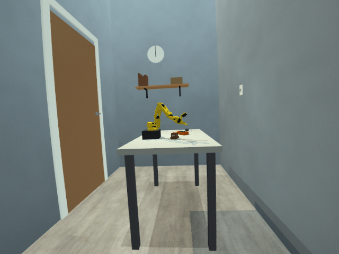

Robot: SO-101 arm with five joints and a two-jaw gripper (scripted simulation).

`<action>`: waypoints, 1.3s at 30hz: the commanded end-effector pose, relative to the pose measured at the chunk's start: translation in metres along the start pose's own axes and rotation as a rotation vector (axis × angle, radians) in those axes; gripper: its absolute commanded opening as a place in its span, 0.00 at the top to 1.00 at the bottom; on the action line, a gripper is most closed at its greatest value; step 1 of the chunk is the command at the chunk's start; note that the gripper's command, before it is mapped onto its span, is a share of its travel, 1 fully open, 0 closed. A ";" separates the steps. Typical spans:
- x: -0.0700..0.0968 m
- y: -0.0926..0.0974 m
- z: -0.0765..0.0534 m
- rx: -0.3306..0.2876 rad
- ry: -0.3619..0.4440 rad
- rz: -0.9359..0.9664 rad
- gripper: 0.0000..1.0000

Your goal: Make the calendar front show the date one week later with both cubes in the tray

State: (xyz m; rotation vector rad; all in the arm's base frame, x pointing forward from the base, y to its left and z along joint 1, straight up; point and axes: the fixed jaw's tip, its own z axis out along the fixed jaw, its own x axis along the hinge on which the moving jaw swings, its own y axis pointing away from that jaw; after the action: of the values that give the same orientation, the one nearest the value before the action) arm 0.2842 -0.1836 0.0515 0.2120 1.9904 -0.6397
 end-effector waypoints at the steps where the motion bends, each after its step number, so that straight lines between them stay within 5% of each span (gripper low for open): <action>1: 0.002 0.006 -0.006 -0.037 0.041 -0.149 0.18; 16: 0.018 0.017 -0.025 -0.180 0.149 -0.692 0.27; 29: 0.034 0.025 -0.047 -0.366 0.186 -1.178 0.35; 39: 0.047 0.030 -0.070 -0.575 0.153 -1.608 0.42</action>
State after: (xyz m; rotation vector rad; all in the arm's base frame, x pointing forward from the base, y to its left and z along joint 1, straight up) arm 0.2267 -0.1348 0.0259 -1.6665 2.1458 -0.9484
